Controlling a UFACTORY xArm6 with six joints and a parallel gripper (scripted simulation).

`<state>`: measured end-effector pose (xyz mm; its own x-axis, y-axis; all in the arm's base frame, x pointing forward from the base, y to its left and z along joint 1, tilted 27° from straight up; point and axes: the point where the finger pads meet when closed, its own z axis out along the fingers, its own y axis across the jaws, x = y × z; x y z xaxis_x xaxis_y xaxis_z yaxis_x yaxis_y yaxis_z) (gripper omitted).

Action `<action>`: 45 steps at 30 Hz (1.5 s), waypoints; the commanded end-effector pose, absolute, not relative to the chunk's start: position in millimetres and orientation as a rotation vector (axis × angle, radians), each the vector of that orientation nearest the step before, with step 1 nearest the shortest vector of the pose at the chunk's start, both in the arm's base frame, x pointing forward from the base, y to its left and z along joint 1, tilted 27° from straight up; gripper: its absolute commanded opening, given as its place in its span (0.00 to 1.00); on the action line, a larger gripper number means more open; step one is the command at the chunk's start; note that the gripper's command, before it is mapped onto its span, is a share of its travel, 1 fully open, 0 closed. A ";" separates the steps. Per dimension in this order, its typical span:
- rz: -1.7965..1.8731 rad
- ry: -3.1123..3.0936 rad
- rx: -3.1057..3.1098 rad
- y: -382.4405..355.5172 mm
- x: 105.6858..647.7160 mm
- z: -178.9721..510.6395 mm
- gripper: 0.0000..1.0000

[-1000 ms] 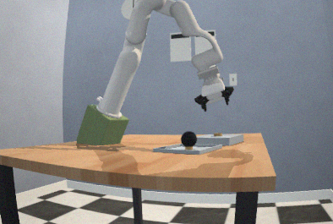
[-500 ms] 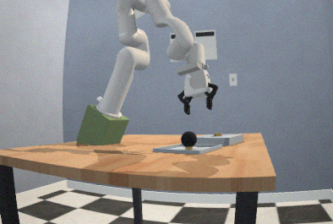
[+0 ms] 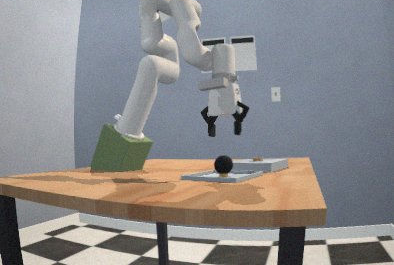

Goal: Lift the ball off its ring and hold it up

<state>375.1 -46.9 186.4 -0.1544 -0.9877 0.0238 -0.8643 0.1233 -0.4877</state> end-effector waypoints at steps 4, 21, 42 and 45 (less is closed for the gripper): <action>-0.458 2.061 -1.820 -51.1 374.2 186.7 1.00; -0.456 2.061 -1.820 -51.5 392.4 152.1 1.00; -0.458 2.064 -1.821 -50.9 420.1 99.8 1.00; -0.458 2.064 -1.821 -50.9 420.1 99.8 1.00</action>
